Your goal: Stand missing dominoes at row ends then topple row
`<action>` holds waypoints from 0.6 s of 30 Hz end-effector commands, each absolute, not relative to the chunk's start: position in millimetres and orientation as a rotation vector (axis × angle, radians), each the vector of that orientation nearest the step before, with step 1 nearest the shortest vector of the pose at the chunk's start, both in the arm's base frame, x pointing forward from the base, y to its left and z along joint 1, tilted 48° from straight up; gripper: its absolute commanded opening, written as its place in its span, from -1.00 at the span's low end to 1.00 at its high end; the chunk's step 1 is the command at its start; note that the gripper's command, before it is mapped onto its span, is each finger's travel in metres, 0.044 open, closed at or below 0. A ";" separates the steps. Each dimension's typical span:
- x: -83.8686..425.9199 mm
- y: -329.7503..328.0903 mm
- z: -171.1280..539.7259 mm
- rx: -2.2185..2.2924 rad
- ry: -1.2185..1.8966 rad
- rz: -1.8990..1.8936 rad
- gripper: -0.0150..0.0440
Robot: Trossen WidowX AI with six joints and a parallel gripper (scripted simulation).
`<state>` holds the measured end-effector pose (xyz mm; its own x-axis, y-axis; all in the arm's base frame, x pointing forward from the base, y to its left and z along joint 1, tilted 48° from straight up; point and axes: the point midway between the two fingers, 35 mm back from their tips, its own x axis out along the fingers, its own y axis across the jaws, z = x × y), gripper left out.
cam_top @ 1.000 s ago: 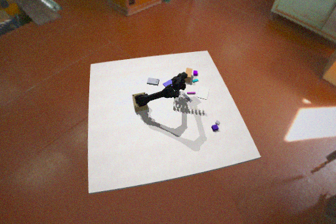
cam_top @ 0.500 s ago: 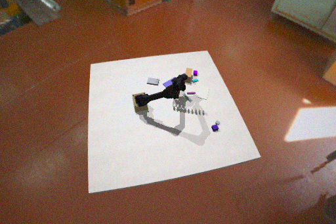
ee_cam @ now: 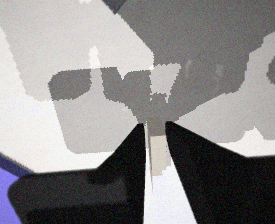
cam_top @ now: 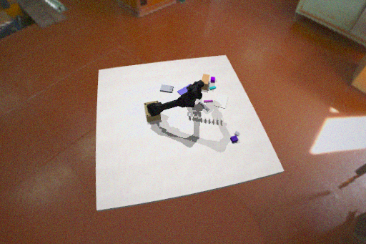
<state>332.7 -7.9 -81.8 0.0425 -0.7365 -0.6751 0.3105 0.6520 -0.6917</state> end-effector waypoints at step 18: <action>332.9 78.0 -5.8 -0.410 1.301 -0.830 -0.40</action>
